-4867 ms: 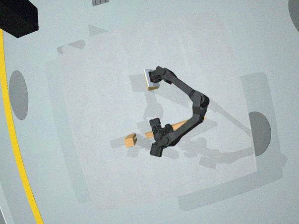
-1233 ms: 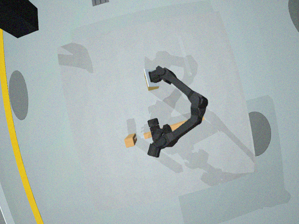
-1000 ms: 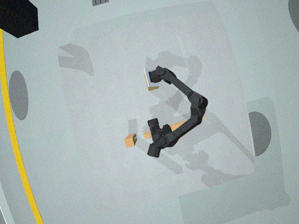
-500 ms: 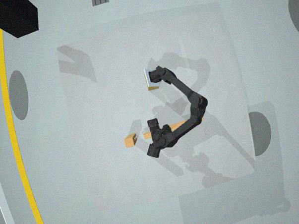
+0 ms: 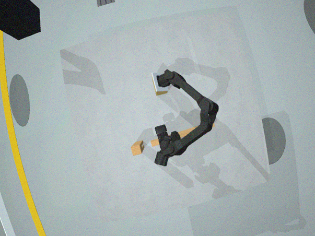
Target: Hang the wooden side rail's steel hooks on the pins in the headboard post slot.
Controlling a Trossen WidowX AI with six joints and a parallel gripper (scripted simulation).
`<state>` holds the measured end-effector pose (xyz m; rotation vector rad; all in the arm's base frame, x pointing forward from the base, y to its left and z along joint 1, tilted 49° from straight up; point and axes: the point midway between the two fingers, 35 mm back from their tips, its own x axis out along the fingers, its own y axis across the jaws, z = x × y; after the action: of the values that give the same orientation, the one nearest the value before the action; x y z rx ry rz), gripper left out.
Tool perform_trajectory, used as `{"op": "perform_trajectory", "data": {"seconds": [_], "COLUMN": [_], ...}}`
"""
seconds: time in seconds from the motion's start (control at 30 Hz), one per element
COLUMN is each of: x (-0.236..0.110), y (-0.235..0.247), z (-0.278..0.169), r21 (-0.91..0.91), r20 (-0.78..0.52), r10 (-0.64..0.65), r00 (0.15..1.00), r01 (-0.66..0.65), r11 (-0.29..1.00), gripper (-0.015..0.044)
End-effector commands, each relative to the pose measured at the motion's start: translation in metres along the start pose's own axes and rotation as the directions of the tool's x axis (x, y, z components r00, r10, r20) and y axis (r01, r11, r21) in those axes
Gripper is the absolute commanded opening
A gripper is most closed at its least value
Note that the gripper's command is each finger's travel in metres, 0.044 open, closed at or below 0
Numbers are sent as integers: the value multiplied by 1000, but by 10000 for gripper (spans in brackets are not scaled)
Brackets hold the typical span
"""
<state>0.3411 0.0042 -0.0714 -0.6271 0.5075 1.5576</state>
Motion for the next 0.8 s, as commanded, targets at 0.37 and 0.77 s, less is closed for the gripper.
{"op": "perform_trajectory", "data": {"seconds": [0.37,0.77], "x": [-5,-4], "y": [-3,-2], "z": [-4,-5], "r21": [-7,-7], "r20": [-6,-6], "r10": [-12,-12], "r00": [1000,1000], "r01": [12,12], "r11": [1000,1000], "gripper": [0,0]}}
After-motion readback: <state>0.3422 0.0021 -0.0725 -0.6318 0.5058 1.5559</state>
